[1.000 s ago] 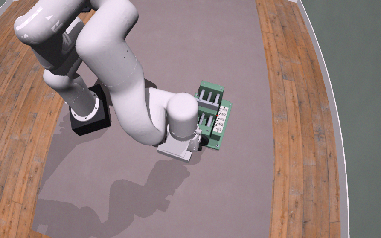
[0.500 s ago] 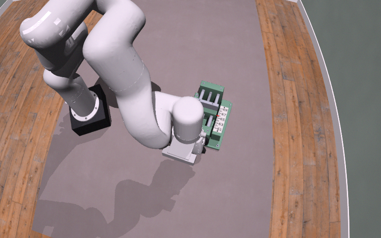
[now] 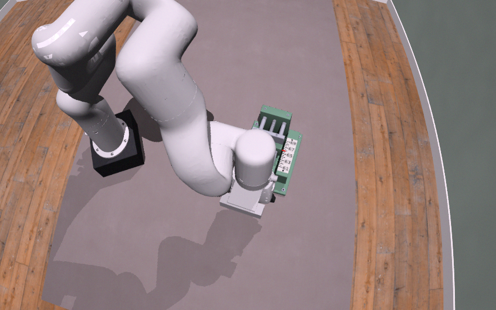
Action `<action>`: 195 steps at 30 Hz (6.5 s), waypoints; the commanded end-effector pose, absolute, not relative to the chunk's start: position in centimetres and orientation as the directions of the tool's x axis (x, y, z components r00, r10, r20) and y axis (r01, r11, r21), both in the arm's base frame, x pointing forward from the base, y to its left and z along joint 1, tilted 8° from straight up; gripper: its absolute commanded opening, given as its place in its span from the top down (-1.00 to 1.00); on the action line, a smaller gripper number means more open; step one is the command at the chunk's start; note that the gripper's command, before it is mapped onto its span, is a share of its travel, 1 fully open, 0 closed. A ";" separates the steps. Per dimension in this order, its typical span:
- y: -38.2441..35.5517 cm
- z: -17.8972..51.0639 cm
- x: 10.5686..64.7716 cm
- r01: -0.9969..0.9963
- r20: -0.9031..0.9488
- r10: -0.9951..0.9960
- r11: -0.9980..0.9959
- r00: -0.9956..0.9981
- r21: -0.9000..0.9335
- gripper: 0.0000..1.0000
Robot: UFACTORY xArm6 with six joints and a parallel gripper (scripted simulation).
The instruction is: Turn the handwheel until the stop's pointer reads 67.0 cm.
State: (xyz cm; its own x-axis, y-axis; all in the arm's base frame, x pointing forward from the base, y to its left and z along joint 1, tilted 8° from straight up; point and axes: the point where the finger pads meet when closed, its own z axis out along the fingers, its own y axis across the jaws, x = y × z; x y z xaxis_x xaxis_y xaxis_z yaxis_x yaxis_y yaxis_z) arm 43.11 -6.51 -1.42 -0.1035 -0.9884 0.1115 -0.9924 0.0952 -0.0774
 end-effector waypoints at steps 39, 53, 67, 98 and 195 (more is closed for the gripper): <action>-5.8 5.0 43.2 -0.992 0.111 -0.988 0.095 -0.104 -0.084 0.88; -5.6 4.5 40.5 -0.992 0.111 -0.988 0.095 -0.104 -0.084 0.88; -5.7 1.8 39.0 -0.992 0.111 -0.988 0.095 -0.104 -0.084 0.88; -6.5 -1.4 42.9 -0.992 0.111 -0.988 0.095 -0.104 -0.084 0.88; -5.6 3.2 39.3 -0.992 0.111 -0.988 0.095 -0.104 -0.084 0.88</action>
State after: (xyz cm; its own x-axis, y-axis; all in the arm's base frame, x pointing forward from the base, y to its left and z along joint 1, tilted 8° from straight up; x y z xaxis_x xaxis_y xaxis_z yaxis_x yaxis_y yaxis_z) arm 39.35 -5.61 3.20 -0.1041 -0.9884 0.1107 -0.9920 0.0952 -0.0831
